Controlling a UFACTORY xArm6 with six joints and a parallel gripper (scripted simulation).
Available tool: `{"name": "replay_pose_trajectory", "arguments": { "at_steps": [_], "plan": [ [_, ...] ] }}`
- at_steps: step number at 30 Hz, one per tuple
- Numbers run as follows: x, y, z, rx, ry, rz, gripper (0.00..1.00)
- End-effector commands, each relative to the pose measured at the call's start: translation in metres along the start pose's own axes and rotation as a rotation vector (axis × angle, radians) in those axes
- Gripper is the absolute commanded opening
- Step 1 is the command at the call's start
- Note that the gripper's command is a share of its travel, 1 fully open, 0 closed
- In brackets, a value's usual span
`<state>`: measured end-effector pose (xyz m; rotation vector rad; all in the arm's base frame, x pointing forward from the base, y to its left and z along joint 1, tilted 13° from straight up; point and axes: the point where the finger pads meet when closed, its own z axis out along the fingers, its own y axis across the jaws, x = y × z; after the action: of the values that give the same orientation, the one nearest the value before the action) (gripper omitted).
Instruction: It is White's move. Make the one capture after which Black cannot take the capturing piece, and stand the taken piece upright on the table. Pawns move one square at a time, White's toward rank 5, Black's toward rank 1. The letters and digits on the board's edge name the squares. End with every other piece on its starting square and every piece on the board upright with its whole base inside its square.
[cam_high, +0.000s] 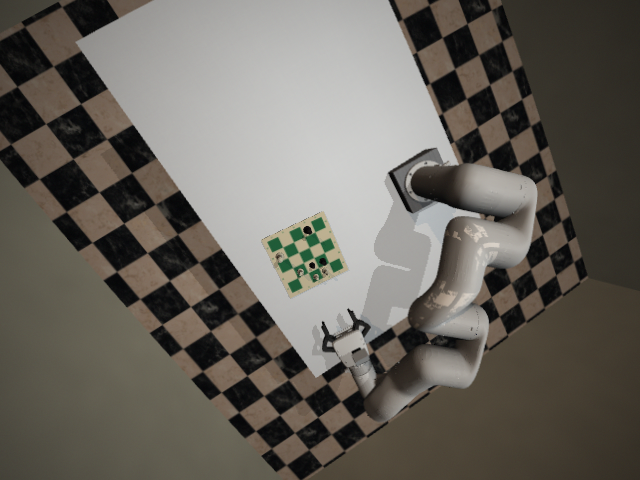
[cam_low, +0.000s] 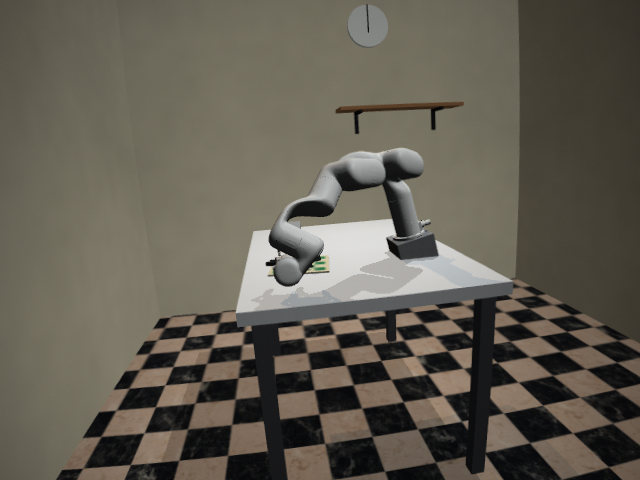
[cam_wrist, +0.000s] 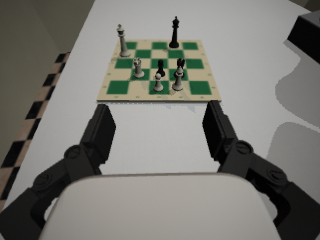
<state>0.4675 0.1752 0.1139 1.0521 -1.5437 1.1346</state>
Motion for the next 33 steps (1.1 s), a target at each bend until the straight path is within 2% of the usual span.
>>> {"name": "replay_pose_trajectory", "arguments": {
  "at_steps": [1, 6, 16, 26, 30, 33],
  "plan": [
    [0.005, -0.001, -0.002, 0.0, -0.004, 0.004, 1.0],
    [0.021, 0.0, -0.004, 0.0, -0.004, 0.004, 1.0],
    [0.082, 0.002, -0.013, 0.0, -0.004, 0.004, 1.0],
    [0.087, 0.001, -0.012, -0.002, -0.01, -0.005, 1.0],
    [0.085, -0.007, -0.001, -0.014, -0.073, -0.085, 1.0],
    [0.083, -0.017, 0.018, -0.029, -0.185, -0.21, 1.0]
  ]
}}
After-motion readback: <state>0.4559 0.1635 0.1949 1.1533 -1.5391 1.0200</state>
